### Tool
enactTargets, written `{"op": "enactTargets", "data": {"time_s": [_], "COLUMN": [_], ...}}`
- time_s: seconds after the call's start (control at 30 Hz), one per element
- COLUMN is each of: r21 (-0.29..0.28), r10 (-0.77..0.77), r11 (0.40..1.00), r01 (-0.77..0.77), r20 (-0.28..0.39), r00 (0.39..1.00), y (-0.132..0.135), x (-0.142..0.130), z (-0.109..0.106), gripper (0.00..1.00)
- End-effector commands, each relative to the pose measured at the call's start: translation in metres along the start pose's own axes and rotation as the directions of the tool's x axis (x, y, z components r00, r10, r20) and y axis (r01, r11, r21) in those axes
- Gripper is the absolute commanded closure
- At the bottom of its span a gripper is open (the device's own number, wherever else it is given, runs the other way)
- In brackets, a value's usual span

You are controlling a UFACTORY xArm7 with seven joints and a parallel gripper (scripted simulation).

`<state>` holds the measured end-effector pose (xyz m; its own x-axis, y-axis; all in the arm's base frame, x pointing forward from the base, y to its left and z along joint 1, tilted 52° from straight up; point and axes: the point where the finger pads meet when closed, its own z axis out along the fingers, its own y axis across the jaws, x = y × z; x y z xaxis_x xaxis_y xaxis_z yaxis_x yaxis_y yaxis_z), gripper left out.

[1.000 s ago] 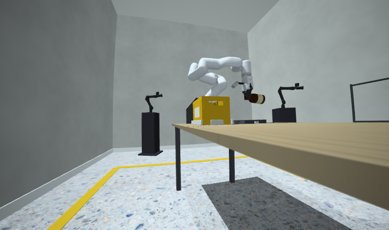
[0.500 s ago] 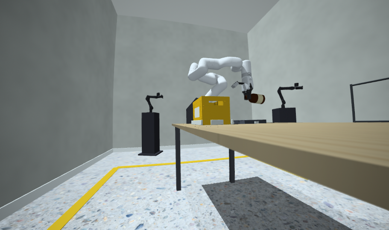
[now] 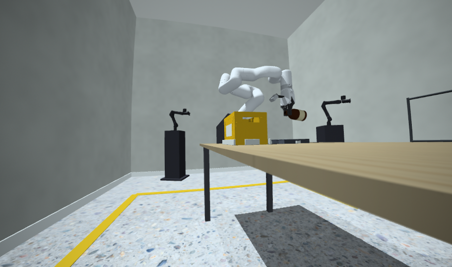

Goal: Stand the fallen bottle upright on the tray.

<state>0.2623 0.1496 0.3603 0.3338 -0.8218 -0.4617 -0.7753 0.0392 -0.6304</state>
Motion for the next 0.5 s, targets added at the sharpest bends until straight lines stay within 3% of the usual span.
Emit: {"op": "enactTargets", "data": {"time_s": [0.0,0.47], "r21": [0.003,0.003], "r10": [-0.080,-0.148], "r11": [0.997,0.989], "r01": [0.080,0.148], "r20": [0.001,0.001], "r00": [0.997,0.989], "y": [-0.0009,-0.0009], "x": [0.0000,0.0000], "z": [-0.0009,-0.0009], "gripper": [1.00,1.00]}}
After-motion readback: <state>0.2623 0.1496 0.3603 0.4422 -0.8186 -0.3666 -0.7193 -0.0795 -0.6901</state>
